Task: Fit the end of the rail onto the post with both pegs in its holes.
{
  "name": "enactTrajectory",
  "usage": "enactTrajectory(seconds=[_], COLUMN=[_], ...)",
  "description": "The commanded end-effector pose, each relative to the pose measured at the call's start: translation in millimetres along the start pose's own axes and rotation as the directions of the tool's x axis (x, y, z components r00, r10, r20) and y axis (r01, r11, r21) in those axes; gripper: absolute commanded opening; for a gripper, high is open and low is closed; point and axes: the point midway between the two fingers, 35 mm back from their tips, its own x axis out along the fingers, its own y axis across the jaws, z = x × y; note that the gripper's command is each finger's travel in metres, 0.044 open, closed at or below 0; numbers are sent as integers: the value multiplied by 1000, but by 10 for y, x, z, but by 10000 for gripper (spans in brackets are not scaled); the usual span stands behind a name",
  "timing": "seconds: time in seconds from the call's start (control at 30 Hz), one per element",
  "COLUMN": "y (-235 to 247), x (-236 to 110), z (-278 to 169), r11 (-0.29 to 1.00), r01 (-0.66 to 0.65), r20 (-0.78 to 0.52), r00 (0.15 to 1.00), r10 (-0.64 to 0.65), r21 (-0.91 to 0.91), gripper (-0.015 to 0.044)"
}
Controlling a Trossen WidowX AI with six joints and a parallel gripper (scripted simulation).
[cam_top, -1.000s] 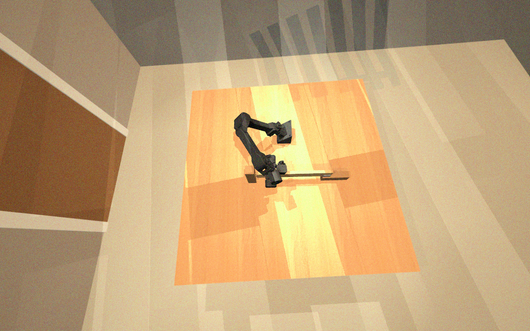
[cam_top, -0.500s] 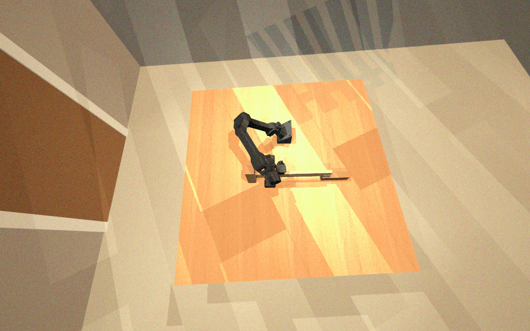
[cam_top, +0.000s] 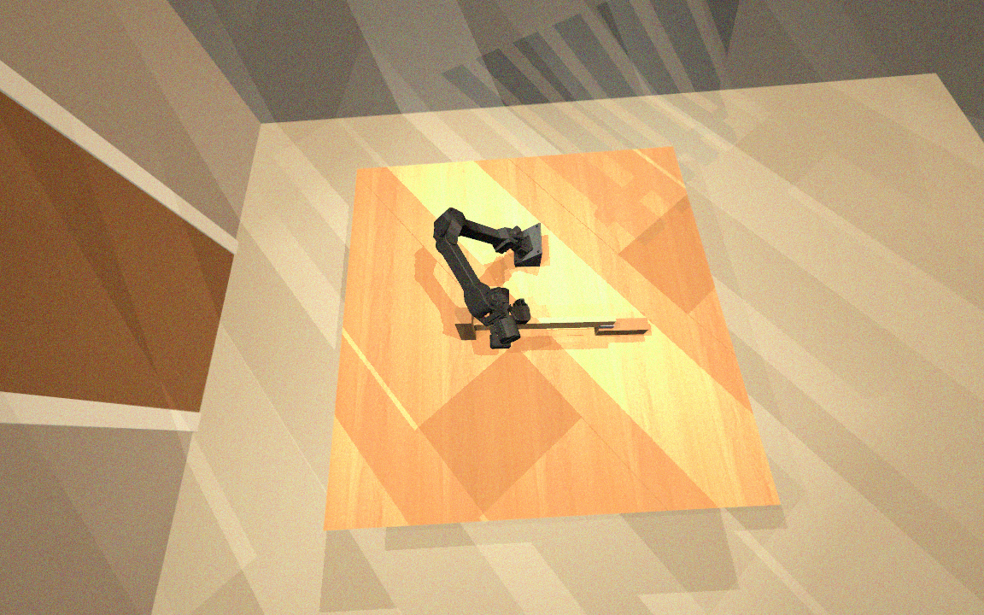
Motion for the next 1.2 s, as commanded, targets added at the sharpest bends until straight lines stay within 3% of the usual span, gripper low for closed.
enactTrajectory(seconds=[0.0, 0.37, 0.53, 0.7, 1.17], y=[0, 0, -1, 3, 3], x=[0, 0, -16, -299, -299], z=[0, 0, 17, 305, 305], r11=[1000, 1000, 1000, 1000, 1000], r01=[0, 0, 0, 4, 4], r20=[0, 0, 0, 1, 1], r00=[1000, 1000, 1000, 1000, 1000], r10=[0, 0, 0, -4, -4], r21=[1, 1, 0, -2, -2], gripper=[157, 440, 440, 440, 440])
